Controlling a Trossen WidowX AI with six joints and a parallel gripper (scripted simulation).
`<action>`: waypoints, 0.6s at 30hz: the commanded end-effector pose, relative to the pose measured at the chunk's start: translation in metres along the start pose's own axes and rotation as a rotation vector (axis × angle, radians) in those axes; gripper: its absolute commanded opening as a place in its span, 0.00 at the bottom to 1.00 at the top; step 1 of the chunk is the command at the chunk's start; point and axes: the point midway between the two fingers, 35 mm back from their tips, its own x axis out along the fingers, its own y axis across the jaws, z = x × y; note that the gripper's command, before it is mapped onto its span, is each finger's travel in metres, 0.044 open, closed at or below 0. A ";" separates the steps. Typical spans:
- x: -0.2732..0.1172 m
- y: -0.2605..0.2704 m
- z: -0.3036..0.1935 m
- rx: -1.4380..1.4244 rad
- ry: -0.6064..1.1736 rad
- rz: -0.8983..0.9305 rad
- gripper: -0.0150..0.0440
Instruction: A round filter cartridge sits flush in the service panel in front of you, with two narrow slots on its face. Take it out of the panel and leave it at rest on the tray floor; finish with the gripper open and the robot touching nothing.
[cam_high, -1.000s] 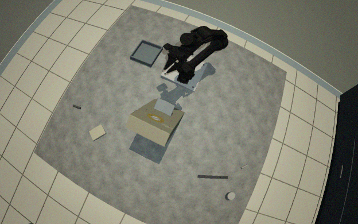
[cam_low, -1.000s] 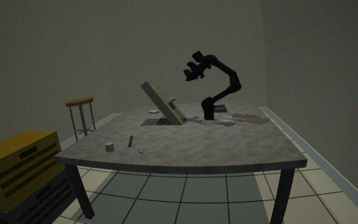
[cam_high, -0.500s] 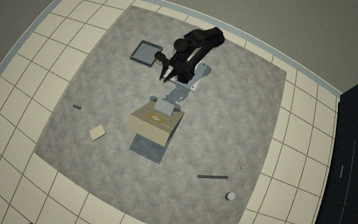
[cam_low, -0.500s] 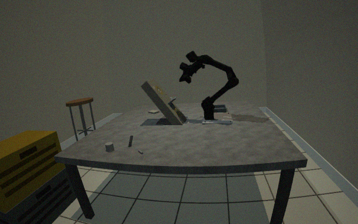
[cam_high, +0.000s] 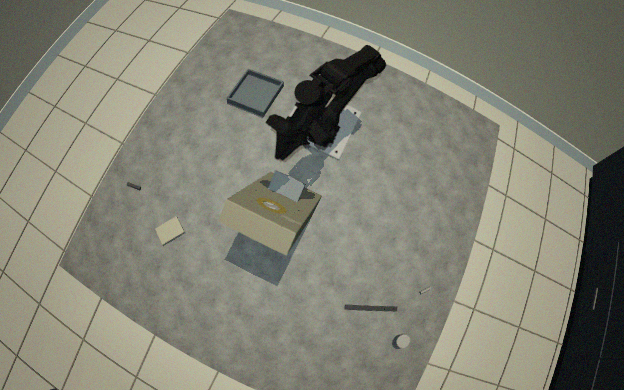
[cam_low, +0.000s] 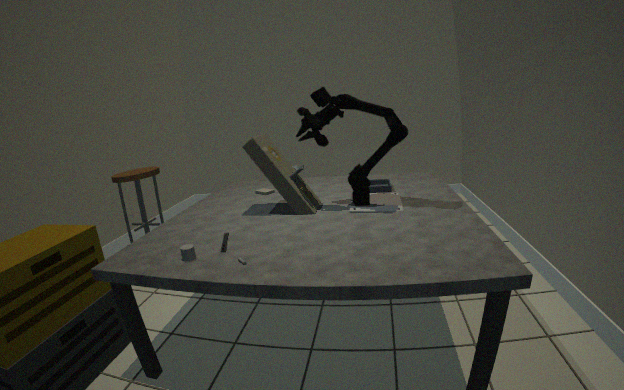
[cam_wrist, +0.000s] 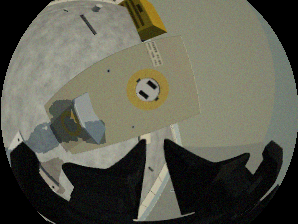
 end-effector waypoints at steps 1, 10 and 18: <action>0.044 -0.001 0.034 -0.901 -0.145 -0.010 0.40; 0.045 -0.001 0.034 -0.916 -0.147 -0.012 0.40; 0.045 -0.001 0.034 -0.916 -0.147 -0.012 0.40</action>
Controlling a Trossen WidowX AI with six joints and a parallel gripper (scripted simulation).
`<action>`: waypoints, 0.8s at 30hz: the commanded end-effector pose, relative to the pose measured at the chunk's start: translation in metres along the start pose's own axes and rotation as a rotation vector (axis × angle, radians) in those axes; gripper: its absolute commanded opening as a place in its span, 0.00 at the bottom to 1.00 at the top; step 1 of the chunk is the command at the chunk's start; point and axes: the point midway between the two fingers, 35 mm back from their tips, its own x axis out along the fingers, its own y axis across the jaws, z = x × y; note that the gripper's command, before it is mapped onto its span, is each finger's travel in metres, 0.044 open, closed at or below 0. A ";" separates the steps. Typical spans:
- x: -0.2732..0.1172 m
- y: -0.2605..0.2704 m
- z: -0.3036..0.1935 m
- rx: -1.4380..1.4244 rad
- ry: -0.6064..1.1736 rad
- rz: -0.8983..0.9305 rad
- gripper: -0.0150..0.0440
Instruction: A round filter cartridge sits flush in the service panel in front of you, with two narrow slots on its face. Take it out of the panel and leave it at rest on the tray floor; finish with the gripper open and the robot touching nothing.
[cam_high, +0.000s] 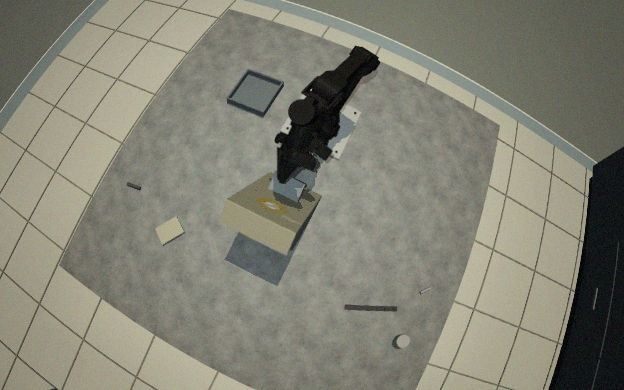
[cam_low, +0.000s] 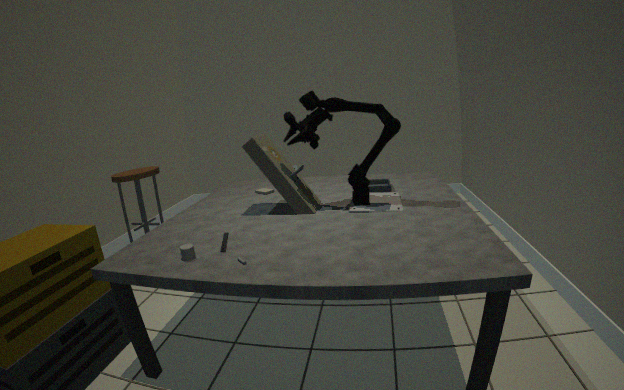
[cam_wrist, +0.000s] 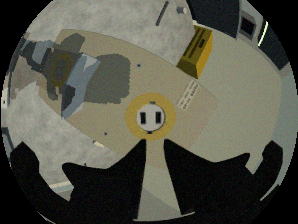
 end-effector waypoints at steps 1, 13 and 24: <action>0.005 0.000 0.003 -0.065 -0.015 -0.002 0.40; 0.013 0.000 0.002 -0.065 -0.015 -0.002 0.40; 0.031 -0.001 0.002 -0.065 -0.014 -0.004 0.40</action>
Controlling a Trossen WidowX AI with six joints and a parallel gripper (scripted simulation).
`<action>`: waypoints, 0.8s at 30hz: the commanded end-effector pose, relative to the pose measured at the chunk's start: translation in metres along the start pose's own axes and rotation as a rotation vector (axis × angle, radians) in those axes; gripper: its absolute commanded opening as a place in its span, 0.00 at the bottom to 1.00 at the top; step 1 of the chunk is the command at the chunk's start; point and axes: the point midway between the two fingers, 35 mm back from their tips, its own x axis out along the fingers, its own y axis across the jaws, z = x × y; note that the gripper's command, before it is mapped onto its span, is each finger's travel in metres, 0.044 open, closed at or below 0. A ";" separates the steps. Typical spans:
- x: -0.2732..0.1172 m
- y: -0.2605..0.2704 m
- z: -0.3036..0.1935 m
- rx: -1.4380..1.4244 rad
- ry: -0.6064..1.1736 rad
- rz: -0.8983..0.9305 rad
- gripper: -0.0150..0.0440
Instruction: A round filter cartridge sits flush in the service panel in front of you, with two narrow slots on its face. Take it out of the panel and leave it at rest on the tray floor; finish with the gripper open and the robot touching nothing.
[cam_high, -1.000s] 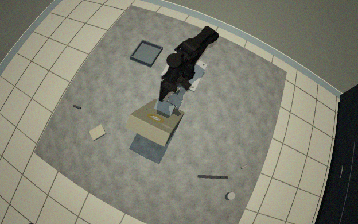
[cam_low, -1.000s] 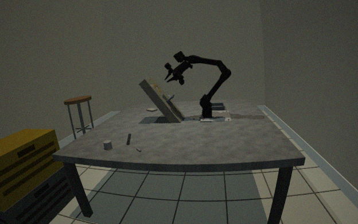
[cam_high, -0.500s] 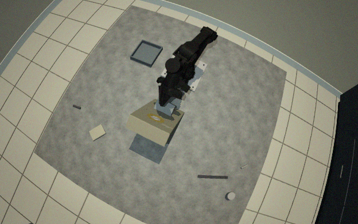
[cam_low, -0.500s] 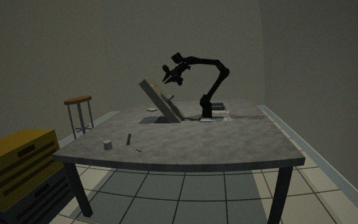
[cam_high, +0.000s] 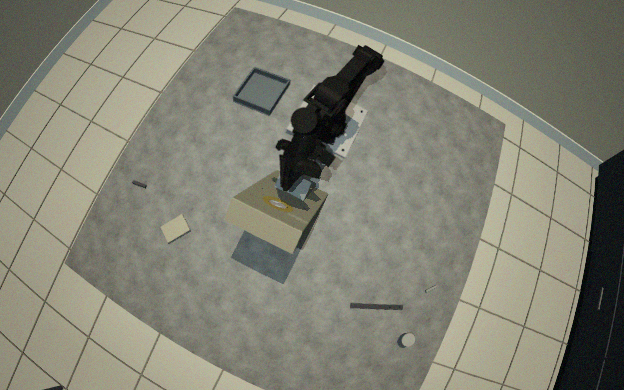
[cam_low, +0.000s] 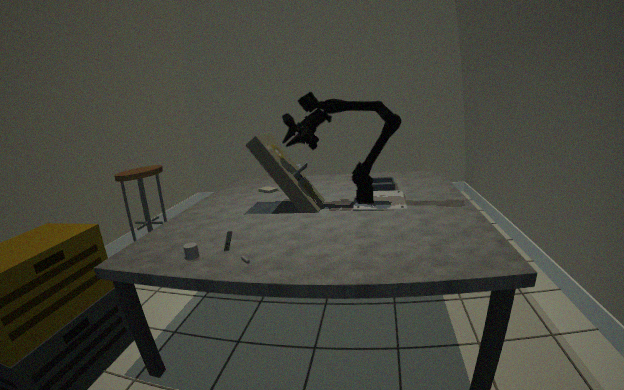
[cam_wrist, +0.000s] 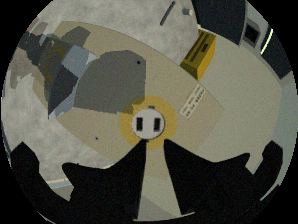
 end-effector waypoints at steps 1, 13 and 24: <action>0.009 0.003 0.001 0.004 -0.002 0.009 0.40; 0.028 0.003 0.001 0.004 -0.001 0.007 0.40; 0.037 0.004 0.002 0.004 -0.001 0.007 0.40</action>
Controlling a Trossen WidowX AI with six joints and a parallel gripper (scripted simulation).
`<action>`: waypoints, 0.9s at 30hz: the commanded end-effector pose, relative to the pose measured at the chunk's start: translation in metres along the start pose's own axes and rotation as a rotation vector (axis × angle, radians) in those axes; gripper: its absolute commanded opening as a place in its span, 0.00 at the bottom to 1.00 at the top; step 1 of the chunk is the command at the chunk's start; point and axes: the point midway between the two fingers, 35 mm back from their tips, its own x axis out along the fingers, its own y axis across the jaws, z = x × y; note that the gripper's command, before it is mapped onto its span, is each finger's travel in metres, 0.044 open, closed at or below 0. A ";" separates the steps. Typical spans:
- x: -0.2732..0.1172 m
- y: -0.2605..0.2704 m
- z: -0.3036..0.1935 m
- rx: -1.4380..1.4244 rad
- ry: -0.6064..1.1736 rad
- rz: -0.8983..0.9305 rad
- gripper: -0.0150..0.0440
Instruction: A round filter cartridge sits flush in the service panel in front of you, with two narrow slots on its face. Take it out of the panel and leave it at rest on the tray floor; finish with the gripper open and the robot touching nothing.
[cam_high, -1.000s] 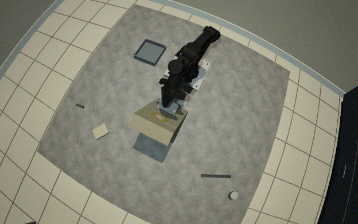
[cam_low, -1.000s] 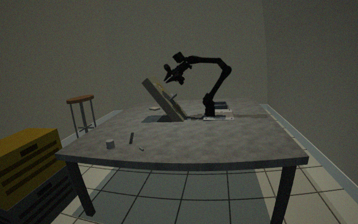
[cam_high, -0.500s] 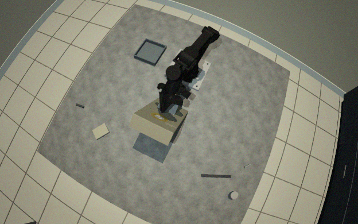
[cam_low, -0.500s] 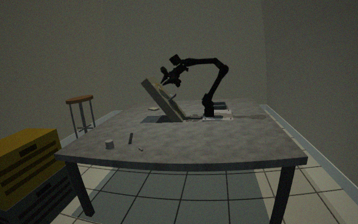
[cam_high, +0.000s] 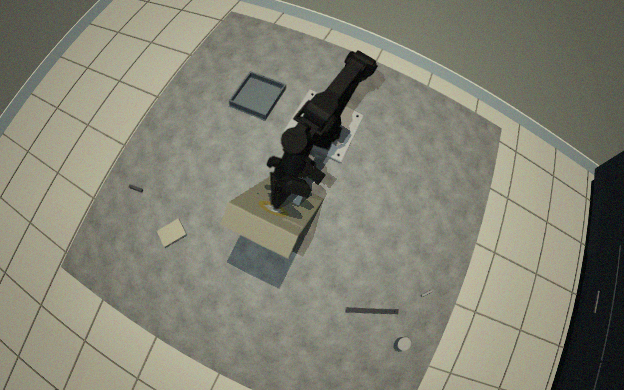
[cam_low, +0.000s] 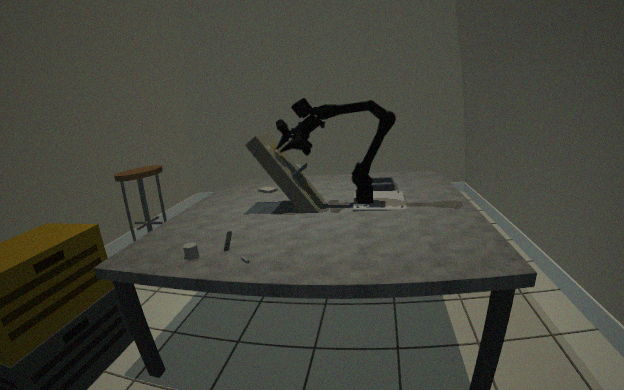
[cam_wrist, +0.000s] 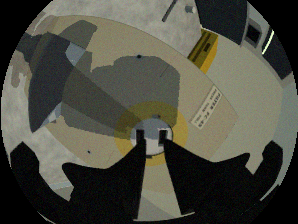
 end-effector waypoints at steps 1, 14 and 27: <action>0.003 0.003 0.001 0.005 0.001 0.006 0.40; 0.003 0.004 0.001 0.005 0.001 0.006 0.40; 0.003 0.002 0.000 0.005 0.001 0.006 0.40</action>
